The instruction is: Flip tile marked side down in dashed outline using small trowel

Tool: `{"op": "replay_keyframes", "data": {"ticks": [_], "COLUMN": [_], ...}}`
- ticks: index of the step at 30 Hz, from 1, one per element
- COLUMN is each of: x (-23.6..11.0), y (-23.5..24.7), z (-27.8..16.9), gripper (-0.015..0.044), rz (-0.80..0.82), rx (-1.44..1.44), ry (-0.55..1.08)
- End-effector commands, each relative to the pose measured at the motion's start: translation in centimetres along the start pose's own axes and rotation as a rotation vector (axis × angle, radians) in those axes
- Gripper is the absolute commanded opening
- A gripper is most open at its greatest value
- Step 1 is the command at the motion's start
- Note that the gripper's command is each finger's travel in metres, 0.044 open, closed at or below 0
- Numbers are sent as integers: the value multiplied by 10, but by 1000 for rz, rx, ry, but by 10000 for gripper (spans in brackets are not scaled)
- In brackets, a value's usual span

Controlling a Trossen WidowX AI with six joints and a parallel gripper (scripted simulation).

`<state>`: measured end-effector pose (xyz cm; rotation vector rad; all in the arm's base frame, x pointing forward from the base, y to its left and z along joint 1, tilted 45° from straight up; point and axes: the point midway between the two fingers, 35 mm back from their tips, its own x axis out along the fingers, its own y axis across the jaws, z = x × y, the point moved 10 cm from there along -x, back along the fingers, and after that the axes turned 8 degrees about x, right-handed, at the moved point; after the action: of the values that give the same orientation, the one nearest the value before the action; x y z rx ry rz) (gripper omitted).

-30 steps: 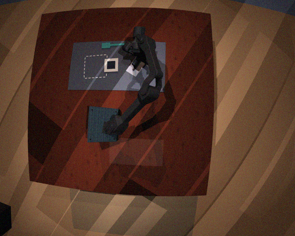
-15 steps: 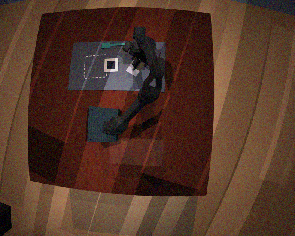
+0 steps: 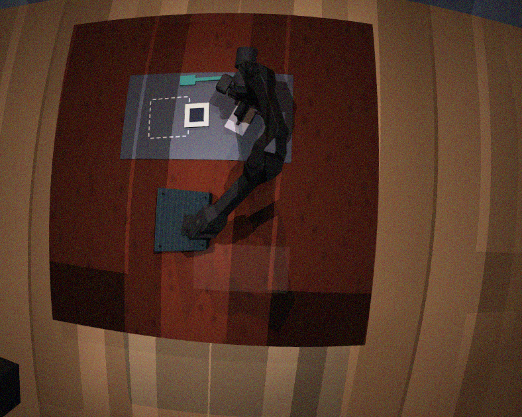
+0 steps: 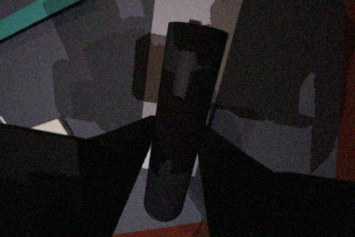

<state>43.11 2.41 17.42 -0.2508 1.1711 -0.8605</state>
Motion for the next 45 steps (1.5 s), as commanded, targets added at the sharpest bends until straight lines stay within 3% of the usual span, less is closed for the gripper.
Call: {"op": "replay_keyframes", "data": {"ticks": [1, 33, 39, 45], "x": [1, 1, 1, 1], "y": [0, 0, 0, 0], "z": [0, 0, 0, 0], "gripper": [130, 130, 130, 270], "rz": [1, 2, 2, 2], "rx": [-99, -1059, -1104, -1104], "ry": [2, 2, 2, 2]}}
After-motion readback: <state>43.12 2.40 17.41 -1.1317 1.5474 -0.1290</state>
